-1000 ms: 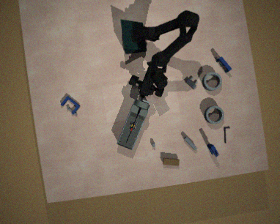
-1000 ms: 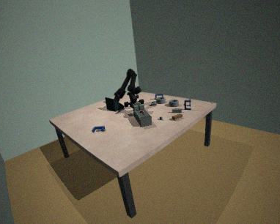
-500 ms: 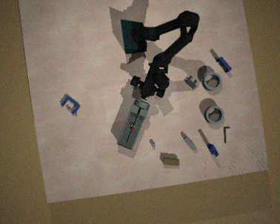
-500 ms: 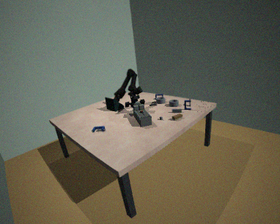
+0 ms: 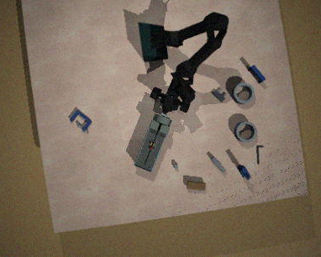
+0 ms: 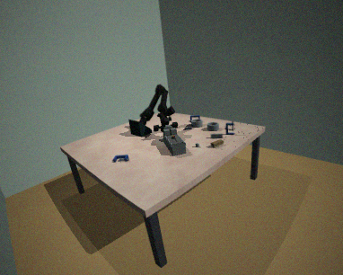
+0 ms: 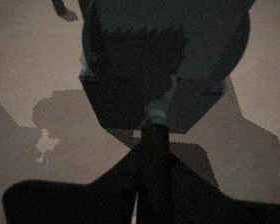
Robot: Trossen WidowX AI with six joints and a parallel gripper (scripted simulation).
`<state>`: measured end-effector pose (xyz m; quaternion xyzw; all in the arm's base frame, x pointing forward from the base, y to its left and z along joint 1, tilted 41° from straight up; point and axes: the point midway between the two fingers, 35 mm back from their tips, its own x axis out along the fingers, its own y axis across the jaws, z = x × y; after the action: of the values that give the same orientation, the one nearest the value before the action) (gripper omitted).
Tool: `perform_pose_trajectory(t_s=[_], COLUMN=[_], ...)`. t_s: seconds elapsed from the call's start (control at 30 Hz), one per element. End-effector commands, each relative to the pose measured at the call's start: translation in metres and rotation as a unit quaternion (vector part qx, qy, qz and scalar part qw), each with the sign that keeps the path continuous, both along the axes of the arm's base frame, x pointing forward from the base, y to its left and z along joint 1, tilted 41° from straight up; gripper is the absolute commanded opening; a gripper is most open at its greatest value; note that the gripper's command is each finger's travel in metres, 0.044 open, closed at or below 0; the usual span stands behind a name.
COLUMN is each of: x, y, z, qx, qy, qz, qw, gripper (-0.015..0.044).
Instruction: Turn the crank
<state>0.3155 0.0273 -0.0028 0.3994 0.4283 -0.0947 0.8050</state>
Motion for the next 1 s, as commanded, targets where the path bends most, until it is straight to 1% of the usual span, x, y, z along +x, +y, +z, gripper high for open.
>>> perform_pose_trajectory(t_s=[0.0,0.07,0.33,0.87,0.9,0.97], x=[0.0045,0.0002,0.0002,0.0002,0.0002,0.0006], y=[0.0066,0.0002,0.0002,0.0002,0.0002,-0.002], z=[0.0048,0.0003,0.0003,0.0003,0.0003,0.0026], qx=[0.005,0.0,0.0,0.0,0.0,0.0], qy=[-0.007,0.0,0.0,0.0,0.0,0.0], qz=[0.01,0.0,0.0,0.0,0.0,0.0], qw=[1.0,1.0,1.0,1.0,1.0,1.0], gripper=[0.0,0.0,0.0,0.042,0.044,0.044])
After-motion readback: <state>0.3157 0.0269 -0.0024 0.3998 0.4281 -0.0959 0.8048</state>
